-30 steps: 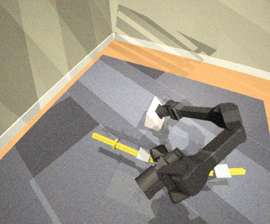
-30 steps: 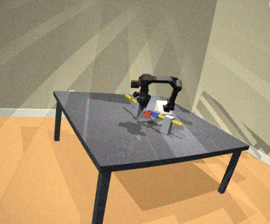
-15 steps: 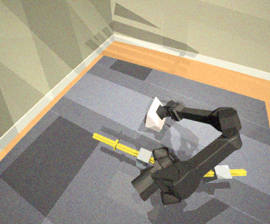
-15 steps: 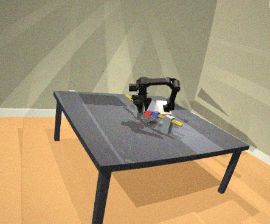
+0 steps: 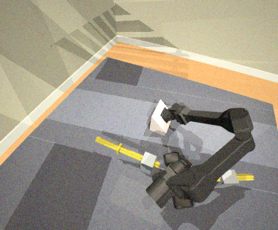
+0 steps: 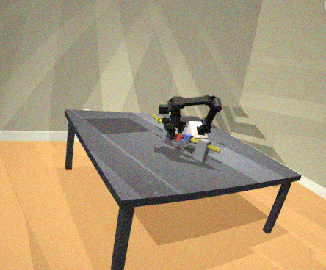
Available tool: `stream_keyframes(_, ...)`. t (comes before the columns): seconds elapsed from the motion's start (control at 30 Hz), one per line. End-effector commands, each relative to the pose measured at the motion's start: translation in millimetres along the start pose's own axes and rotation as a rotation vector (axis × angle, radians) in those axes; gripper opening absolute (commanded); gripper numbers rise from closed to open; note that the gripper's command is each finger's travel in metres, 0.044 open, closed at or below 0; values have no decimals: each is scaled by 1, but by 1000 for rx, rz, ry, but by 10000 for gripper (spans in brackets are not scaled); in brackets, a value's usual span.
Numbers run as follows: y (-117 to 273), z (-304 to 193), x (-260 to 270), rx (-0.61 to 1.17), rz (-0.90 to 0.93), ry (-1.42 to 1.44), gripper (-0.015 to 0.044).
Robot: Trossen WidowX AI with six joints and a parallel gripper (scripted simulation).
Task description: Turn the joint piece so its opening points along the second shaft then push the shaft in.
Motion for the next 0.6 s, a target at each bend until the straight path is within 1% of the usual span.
stream_keyframes(0.0, -4, -4, 0, 5, 0, -6, 440)
stream_keyframes(0.57, -31, -4, 0, 6, 1, -5, 440)
Point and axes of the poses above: the point midway between the two fingers, 35 mm back from their tips, its own y axis back along the fingers, its own x axis across the jaws, z = x × y, the point moved 1 cm from there along y, back along the fingers, and after that the axes turned 14 degrees about y, right-handed, at the moved point
